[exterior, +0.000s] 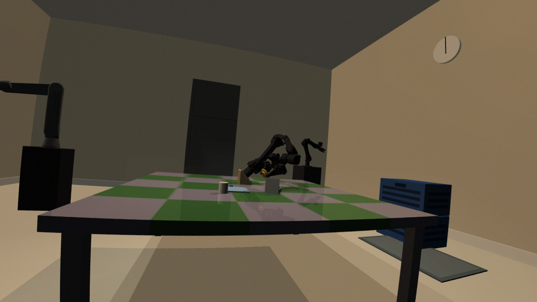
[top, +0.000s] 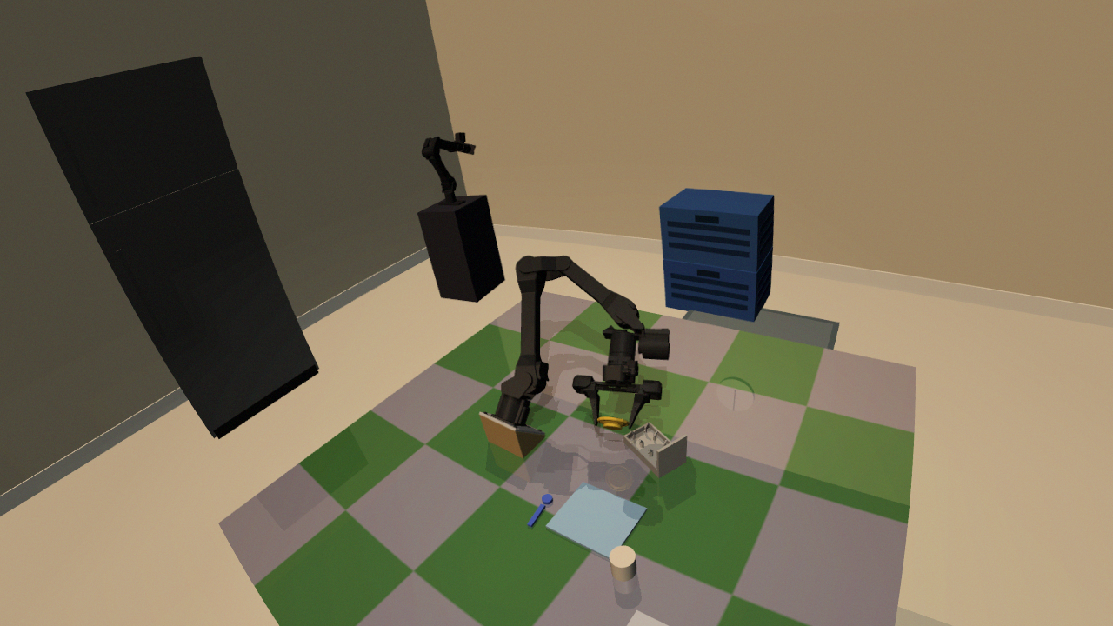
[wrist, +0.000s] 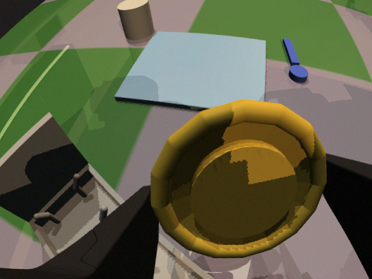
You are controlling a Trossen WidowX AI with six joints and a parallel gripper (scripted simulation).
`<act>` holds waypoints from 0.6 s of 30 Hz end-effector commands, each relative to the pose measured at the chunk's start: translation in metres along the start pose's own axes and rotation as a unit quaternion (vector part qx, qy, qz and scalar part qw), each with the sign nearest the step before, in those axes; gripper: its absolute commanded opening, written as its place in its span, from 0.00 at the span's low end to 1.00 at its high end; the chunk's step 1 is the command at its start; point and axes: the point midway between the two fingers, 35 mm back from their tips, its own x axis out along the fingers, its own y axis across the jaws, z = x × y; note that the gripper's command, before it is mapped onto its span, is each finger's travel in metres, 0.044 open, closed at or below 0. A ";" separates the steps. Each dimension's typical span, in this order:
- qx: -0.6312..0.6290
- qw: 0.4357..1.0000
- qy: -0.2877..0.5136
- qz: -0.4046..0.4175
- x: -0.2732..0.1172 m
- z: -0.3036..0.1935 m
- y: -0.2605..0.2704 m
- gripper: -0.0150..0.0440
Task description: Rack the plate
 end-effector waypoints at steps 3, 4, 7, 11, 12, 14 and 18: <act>-0.031 0.997 -0.054 0.041 0.002 -0.003 0.005 0.25; -0.036 0.996 -0.062 0.048 0.001 -0.004 0.006 0.25; -0.048 0.993 -0.086 0.070 0.001 -0.006 0.009 0.25; -0.063 0.986 -0.116 0.100 -0.002 -0.009 0.012 0.25; -0.066 0.984 -0.123 0.108 -0.002 -0.010 0.013 0.25; -0.073 0.980 -0.137 0.123 -0.004 -0.011 0.015 0.25; -0.082 0.971 -0.163 0.155 -0.008 -0.015 0.018 0.25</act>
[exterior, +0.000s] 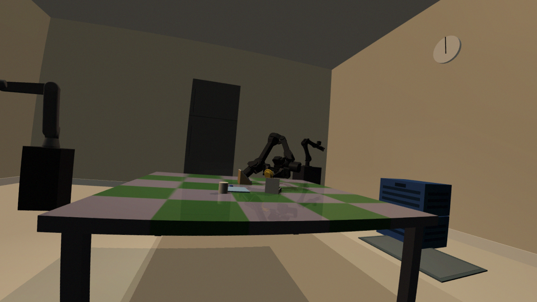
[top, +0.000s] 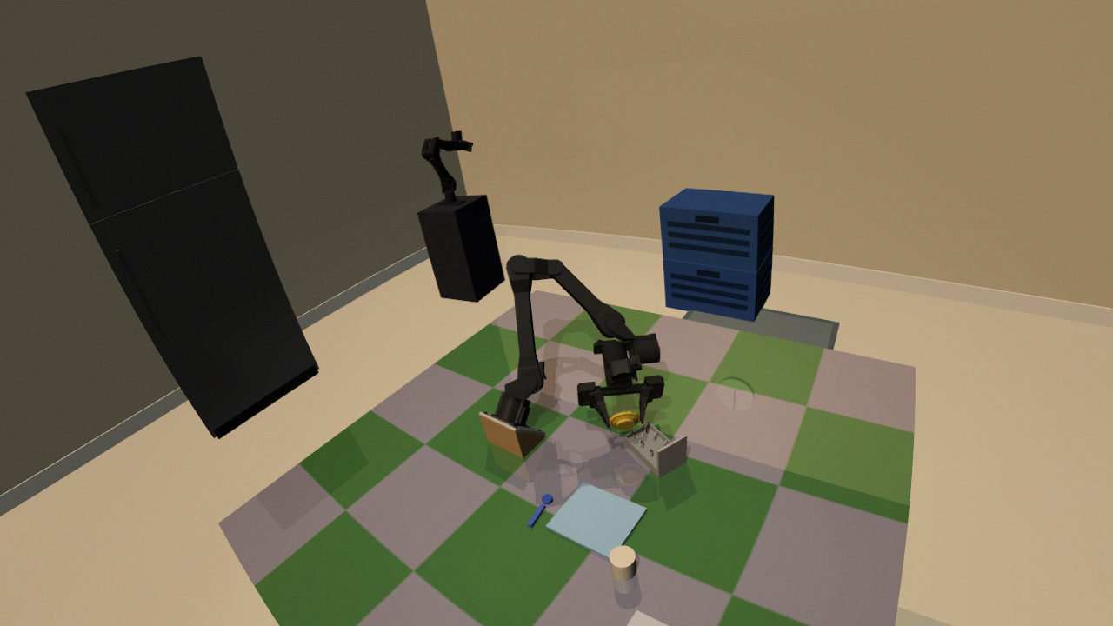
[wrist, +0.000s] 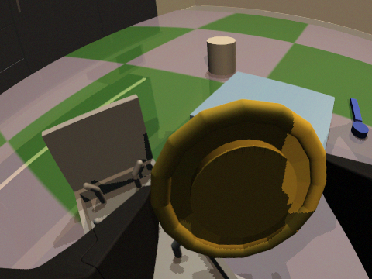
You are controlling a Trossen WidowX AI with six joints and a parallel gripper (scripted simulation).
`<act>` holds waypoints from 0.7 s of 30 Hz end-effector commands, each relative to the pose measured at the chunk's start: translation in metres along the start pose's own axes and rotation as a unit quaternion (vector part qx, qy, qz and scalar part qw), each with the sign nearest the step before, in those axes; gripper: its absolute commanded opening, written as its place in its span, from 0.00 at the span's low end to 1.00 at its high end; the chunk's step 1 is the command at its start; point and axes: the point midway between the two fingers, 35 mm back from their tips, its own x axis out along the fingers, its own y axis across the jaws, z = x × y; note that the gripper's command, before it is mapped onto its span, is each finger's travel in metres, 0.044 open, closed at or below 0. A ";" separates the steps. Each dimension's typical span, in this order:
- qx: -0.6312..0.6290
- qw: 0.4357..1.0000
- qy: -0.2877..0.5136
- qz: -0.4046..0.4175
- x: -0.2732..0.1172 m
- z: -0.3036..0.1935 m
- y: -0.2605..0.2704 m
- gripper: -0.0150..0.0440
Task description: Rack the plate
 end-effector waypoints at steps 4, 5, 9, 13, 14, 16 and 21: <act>-0.013 0.997 -0.053 0.057 -0.007 -0.003 0.006 0.25; -0.014 0.996 -0.060 0.065 -0.009 -0.004 0.007 0.25; -0.017 0.991 -0.085 0.098 -0.015 -0.006 0.010 0.25; -0.017 0.985 -0.110 0.130 -0.022 -0.008 0.013 0.25; -0.016 0.984 -0.115 0.138 -0.023 -0.008 0.013 0.25; -0.015 0.980 -0.127 0.154 -0.027 -0.009 0.014 0.25; -0.008 0.969 -0.153 0.193 -0.037 -0.012 0.015 0.25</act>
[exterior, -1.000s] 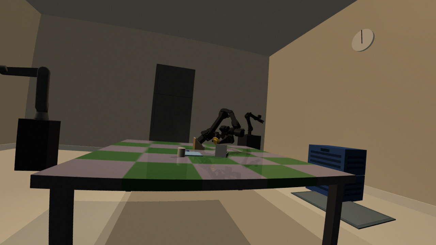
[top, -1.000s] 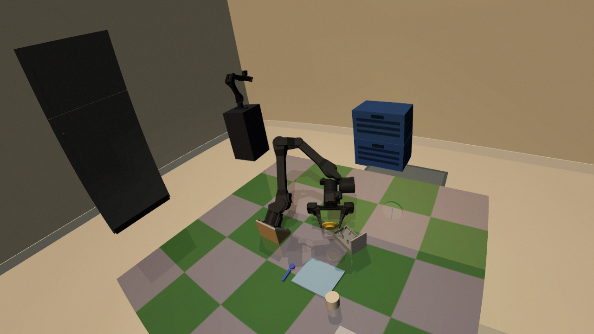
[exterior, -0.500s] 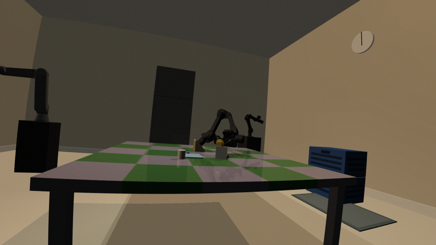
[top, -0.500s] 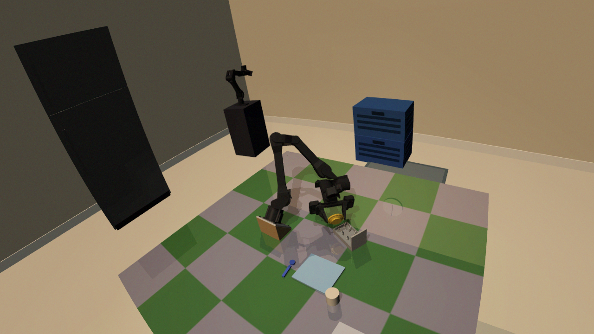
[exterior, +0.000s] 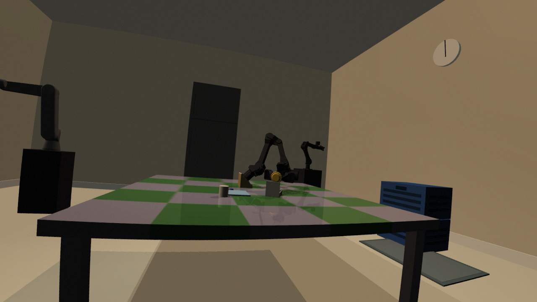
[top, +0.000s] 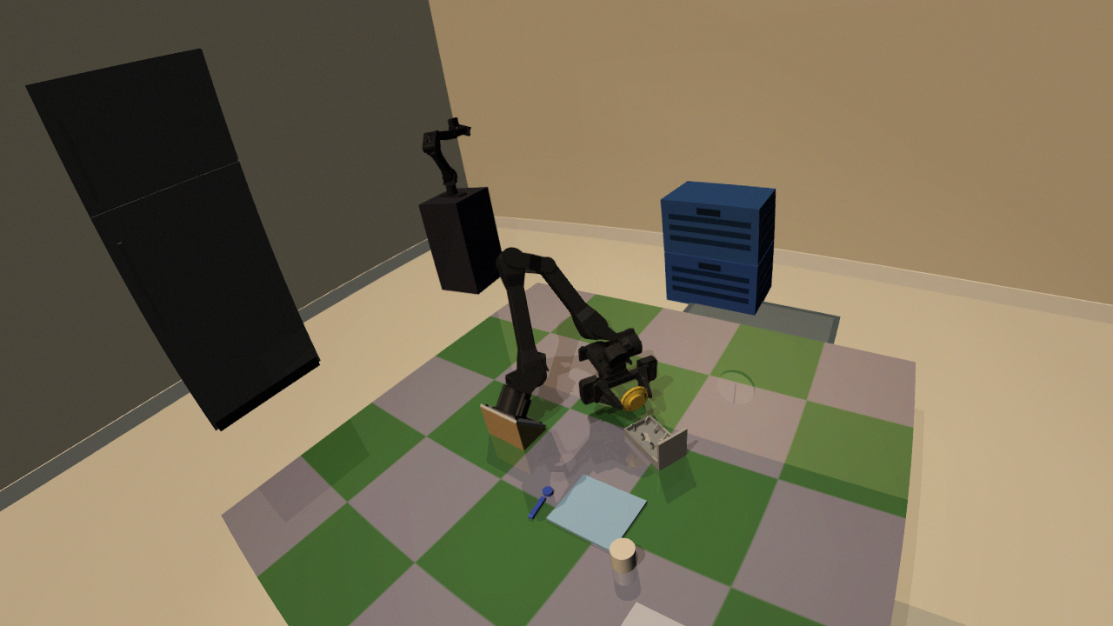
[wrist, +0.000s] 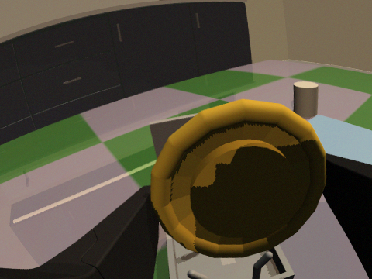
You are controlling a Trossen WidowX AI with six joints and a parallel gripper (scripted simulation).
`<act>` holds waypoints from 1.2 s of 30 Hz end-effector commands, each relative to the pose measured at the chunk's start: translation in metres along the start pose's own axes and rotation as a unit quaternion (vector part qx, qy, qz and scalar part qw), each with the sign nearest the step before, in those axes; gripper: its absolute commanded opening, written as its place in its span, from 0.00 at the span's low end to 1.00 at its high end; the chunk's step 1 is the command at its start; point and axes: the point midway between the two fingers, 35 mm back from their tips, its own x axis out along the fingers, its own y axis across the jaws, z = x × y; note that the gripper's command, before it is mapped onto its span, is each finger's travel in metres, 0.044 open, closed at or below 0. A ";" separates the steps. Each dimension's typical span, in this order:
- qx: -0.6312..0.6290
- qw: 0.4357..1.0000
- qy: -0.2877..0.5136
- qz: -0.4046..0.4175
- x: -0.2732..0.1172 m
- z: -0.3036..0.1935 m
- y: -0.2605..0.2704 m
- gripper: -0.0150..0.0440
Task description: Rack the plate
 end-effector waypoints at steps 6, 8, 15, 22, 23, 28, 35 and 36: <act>0.014 0.998 -0.041 0.050 -0.013 0.002 0.003 0.25; 0.014 0.998 -0.041 0.050 -0.013 0.002 0.003 0.25; 0.013 0.998 -0.040 0.050 -0.012 0.000 0.003 0.25; 0.012 0.998 -0.038 0.049 -0.003 -0.015 0.005 0.25; 0.012 0.998 -0.038 0.049 -0.001 -0.018 0.005 0.25; 0.015 0.998 -0.037 0.051 0.008 -0.025 0.006 0.25; 0.016 0.998 -0.037 0.051 0.012 -0.027 0.006 0.25; 0.017 0.998 -0.037 0.051 0.014 -0.027 0.006 0.25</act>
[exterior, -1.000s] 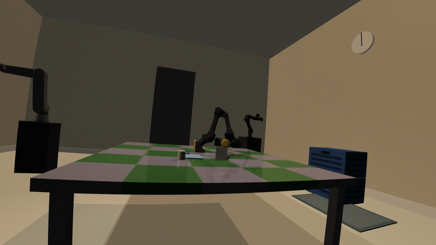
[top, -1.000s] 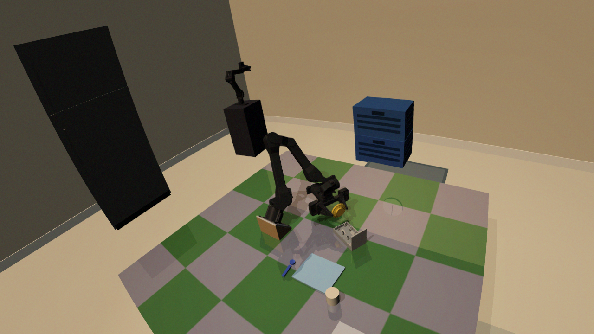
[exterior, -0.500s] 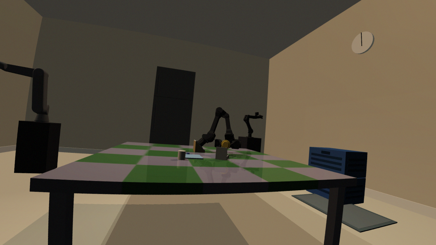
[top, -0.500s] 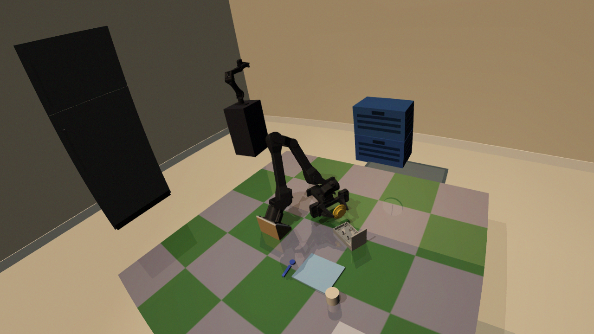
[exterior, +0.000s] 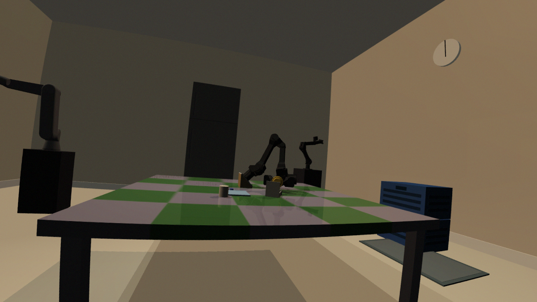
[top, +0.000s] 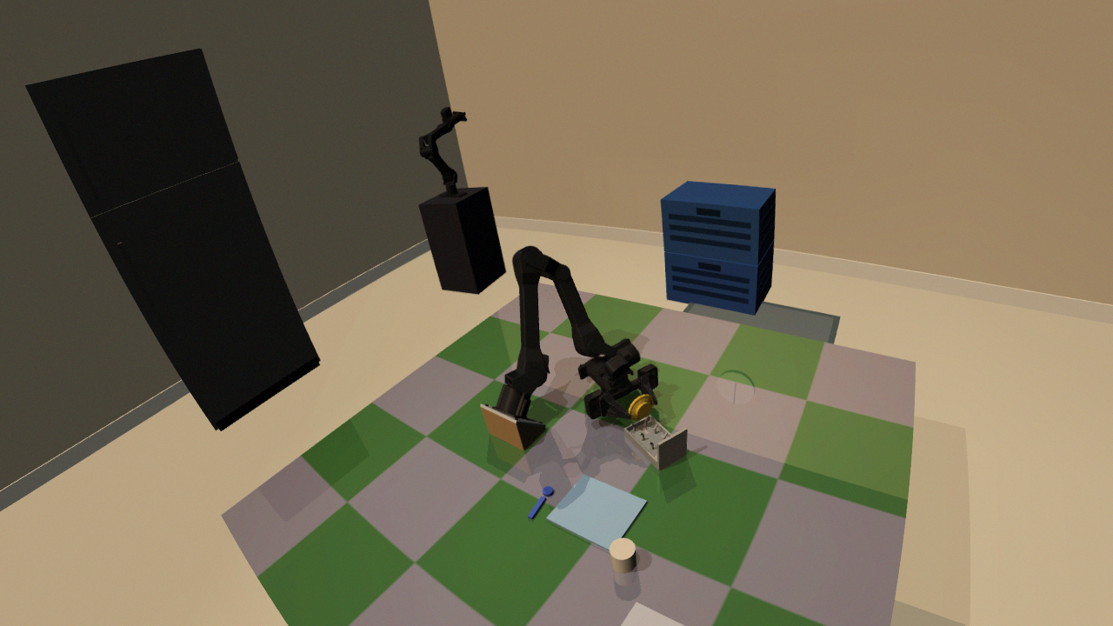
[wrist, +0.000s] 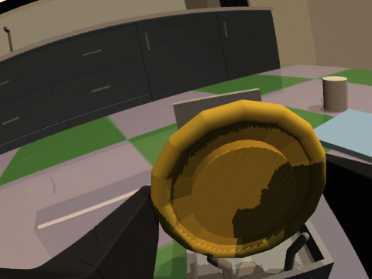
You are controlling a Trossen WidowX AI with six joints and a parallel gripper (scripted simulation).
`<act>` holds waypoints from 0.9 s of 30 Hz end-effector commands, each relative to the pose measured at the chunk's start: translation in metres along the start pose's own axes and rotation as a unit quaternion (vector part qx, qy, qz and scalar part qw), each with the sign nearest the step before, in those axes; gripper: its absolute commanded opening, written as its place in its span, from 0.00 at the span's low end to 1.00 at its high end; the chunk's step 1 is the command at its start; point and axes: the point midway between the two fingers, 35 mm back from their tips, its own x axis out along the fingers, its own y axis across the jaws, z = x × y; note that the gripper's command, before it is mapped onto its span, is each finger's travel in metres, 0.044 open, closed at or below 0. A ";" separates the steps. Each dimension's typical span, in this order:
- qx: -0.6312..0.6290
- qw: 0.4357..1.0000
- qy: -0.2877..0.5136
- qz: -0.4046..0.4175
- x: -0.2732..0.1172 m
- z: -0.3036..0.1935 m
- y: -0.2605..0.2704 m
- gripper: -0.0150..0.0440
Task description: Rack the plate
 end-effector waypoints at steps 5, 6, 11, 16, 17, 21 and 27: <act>-0.002 1.000 -0.001 -0.001 0.012 -0.001 -0.004 0.25; -0.002 1.000 -0.001 -0.001 0.012 -0.001 -0.004 0.25; 0.000 1.000 -0.001 -0.001 0.018 -0.001 -0.006 0.25; 0.001 1.000 -0.001 0.000 0.019 -0.005 -0.006 0.25; 0.002 1.000 -0.001 0.000 0.019 -0.010 -0.006 0.25; 0.003 1.000 -0.001 0.001 0.019 -0.020 -0.007 0.25; -0.002 1.000 0.003 -0.001 0.019 -0.015 -0.007 0.25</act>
